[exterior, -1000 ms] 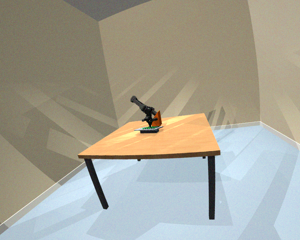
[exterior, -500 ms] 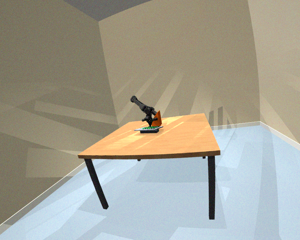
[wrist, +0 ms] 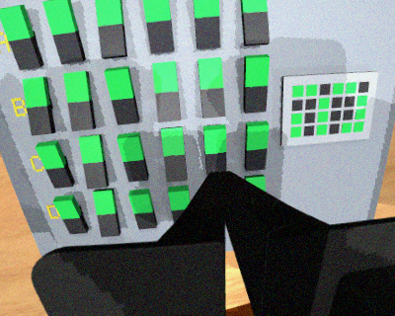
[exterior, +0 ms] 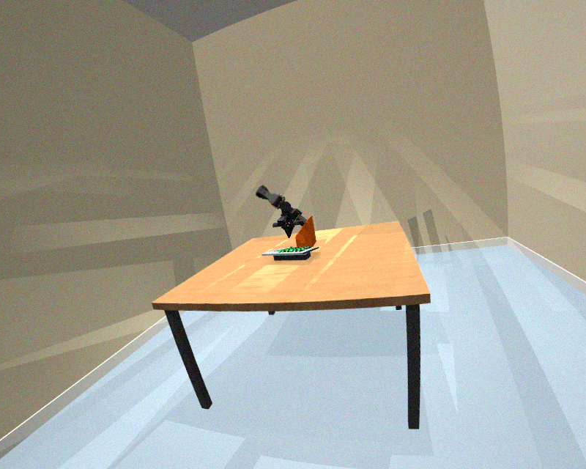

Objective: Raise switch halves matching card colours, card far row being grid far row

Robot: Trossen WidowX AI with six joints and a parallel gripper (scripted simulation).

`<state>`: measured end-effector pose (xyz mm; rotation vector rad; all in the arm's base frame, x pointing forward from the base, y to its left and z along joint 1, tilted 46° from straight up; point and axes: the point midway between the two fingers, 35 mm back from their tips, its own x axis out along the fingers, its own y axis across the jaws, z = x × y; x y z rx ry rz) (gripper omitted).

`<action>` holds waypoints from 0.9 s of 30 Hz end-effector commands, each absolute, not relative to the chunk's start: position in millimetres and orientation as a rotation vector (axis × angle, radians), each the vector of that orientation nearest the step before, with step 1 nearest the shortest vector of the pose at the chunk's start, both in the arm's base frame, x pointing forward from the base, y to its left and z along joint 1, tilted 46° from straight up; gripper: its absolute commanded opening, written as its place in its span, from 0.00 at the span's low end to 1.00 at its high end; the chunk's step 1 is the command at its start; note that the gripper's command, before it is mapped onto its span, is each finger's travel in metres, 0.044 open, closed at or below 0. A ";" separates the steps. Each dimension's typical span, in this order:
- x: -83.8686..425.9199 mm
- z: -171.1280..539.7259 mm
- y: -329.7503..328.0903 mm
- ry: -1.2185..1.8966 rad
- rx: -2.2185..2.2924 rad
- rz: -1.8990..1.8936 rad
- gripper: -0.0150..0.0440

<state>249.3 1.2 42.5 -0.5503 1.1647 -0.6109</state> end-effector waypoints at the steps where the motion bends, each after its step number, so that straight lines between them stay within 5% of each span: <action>1: 245.5 42.1 -4.7 1.179 -0.568 -0.610 0.25; 27: 260.8 5.5 -44.4 1.201 -0.564 -0.620 0.25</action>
